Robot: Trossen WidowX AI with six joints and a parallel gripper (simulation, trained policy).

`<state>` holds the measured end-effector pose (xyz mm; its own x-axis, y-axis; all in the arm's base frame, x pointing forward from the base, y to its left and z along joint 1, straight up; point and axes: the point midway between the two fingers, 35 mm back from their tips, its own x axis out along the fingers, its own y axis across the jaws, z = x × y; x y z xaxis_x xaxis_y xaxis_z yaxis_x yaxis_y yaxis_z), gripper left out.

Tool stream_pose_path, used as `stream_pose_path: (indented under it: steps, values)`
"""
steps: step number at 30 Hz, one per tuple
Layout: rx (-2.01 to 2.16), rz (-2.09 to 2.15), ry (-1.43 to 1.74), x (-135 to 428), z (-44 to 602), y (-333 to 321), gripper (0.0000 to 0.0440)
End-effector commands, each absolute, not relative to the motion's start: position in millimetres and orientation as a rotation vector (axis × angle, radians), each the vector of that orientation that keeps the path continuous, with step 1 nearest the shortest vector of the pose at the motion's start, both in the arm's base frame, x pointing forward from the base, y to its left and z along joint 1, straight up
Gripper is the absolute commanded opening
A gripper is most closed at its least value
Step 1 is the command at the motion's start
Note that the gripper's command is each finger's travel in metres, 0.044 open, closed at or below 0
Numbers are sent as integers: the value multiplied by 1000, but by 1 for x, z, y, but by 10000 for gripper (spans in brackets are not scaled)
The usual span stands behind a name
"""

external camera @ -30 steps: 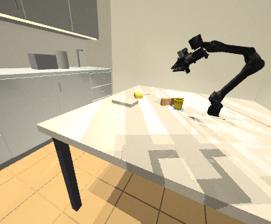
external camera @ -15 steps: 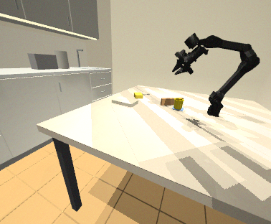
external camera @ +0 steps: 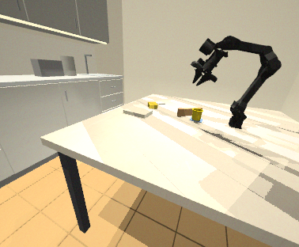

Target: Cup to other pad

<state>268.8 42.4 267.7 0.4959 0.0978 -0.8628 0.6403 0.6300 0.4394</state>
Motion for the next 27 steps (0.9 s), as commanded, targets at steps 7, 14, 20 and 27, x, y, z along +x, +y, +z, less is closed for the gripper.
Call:
stream_pose_path:
  steps: [7,14,20,27]
  values:
    - [856,-505,1135,260,252,37,151]
    - [846,-597,1214,253,238,31,159]
    - [834,-672,1277,248,227,25,159]
    - [821,-759,1341,242,214,20,159]
